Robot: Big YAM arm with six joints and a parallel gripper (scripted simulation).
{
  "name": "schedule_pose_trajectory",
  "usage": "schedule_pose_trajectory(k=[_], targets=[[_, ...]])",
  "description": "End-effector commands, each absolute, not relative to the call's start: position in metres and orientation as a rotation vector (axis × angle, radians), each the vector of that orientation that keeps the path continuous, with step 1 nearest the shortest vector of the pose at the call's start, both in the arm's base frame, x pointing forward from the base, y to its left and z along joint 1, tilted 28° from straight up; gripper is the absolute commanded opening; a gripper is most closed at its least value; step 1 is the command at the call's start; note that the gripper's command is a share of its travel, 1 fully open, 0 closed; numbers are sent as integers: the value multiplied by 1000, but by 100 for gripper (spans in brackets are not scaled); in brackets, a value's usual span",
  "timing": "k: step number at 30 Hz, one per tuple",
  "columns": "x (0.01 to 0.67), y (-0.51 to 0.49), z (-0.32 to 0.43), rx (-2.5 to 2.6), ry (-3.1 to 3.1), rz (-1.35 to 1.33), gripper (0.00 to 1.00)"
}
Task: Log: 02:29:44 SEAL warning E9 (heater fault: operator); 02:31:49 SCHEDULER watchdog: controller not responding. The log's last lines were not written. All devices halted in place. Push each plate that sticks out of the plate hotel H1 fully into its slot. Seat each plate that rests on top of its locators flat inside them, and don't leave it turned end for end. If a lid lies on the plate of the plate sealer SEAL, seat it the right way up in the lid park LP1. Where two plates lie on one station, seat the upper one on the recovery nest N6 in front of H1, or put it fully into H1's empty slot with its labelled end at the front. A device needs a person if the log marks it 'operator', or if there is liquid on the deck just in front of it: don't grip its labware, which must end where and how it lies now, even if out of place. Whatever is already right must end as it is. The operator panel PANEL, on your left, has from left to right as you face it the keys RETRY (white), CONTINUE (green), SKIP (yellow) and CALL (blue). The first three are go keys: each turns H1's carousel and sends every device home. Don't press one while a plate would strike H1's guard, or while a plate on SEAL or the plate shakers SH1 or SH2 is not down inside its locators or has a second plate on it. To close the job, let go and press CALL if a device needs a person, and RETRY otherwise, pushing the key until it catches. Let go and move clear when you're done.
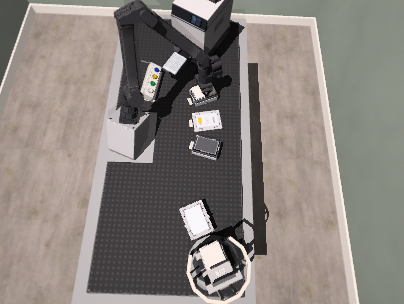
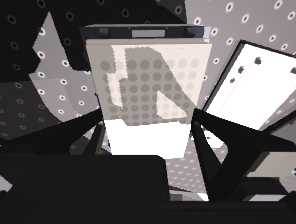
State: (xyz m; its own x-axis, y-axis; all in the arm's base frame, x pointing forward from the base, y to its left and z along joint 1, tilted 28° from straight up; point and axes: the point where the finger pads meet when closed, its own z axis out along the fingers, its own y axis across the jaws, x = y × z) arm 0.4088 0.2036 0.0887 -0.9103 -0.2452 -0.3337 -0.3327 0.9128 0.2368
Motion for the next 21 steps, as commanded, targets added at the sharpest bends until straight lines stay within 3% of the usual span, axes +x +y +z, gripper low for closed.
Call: schedule_pose_trajectory(k=[1, 21], targets=[[409, 210, 83, -430, 2782, 420, 84], [408, 211, 79, -432, 2785, 420, 84]])
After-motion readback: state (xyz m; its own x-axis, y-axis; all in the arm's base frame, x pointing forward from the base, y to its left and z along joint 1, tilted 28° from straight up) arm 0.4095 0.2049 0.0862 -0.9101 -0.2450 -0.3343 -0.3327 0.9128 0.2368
